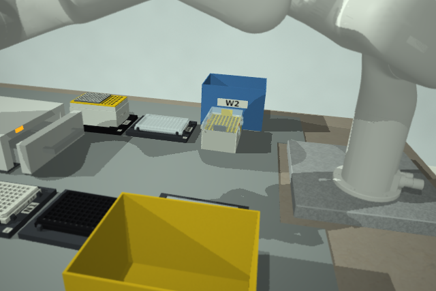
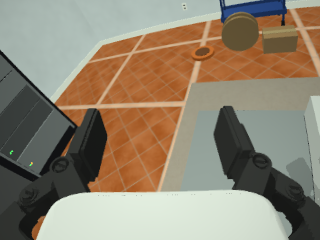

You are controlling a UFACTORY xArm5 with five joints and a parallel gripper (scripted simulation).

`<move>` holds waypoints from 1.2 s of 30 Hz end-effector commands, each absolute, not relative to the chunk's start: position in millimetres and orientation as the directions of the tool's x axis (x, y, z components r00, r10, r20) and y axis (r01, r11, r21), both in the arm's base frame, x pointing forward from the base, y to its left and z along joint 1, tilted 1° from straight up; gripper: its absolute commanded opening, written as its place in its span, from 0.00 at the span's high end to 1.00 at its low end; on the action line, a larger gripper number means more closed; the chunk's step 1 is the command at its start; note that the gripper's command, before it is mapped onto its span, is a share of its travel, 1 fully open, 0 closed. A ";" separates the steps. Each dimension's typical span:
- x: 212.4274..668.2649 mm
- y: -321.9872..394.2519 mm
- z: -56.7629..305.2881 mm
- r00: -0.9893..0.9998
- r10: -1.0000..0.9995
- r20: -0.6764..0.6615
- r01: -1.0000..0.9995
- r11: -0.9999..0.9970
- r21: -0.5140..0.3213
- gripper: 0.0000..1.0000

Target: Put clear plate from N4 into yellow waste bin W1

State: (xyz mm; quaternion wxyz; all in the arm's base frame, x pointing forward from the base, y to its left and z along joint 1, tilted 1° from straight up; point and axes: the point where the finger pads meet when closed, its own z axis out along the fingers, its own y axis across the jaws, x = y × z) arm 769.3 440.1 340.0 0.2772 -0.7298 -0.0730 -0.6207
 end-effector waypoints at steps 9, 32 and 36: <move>769.1 440.1 343.8 0.214 -0.240 0.947 0.452 -0.835 -0.314 0.00; 790.6 367.2 345.8 0.394 -0.107 0.913 0.329 -0.911 -0.249 0.00; 790.8 357.2 345.1 0.417 -0.093 0.904 0.315 -0.918 -0.240 0.00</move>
